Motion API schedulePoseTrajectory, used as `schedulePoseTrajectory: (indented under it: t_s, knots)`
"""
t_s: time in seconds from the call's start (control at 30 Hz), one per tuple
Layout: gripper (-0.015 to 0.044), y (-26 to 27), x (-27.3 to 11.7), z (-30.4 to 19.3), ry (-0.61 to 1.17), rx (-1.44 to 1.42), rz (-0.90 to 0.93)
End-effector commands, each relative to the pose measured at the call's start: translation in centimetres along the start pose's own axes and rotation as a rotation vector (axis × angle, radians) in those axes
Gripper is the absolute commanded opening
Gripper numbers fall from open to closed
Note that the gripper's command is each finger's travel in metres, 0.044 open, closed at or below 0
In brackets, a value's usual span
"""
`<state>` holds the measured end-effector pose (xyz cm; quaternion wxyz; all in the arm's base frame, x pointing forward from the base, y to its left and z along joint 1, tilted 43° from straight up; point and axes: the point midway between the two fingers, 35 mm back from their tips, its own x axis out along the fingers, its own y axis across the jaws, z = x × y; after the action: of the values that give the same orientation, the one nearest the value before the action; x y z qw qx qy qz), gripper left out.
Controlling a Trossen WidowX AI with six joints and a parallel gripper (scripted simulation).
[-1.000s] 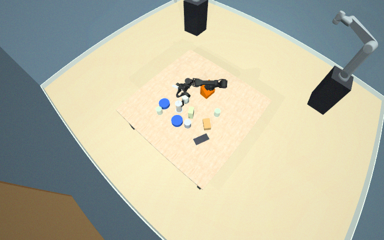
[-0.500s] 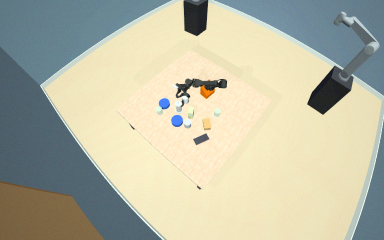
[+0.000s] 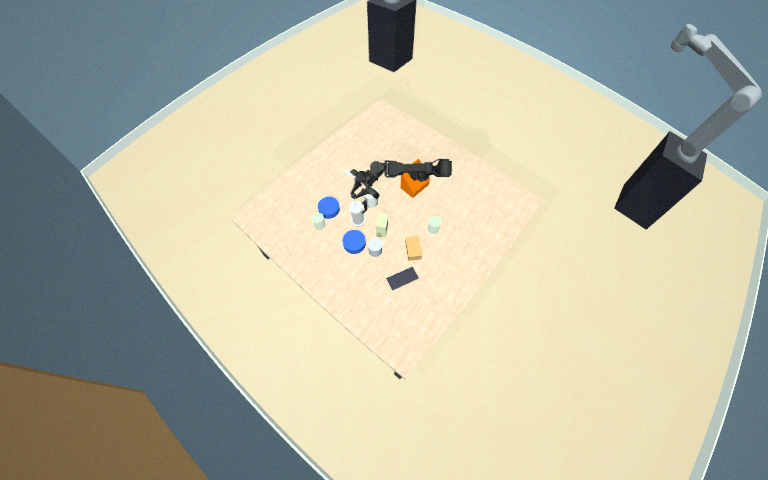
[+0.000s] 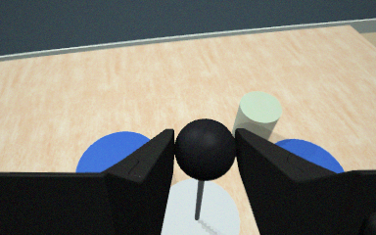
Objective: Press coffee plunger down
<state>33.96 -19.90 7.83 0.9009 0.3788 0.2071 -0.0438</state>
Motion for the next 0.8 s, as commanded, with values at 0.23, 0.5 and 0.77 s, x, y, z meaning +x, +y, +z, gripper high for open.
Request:
schedulePoseTrajectory:
  t_s: [0.23, 0.5, 0.77]
  knots:
    - [0.0121, -0.2, 1.5, -2.9, 0.035, 0.016, -0.006]
    - [0.0121, -0.2, 2.3, -4.0, 0.034, 0.016, -0.005]
    - [0.0121, -0.1, 3.0, -5.1, 0.033, 0.017, -0.004]
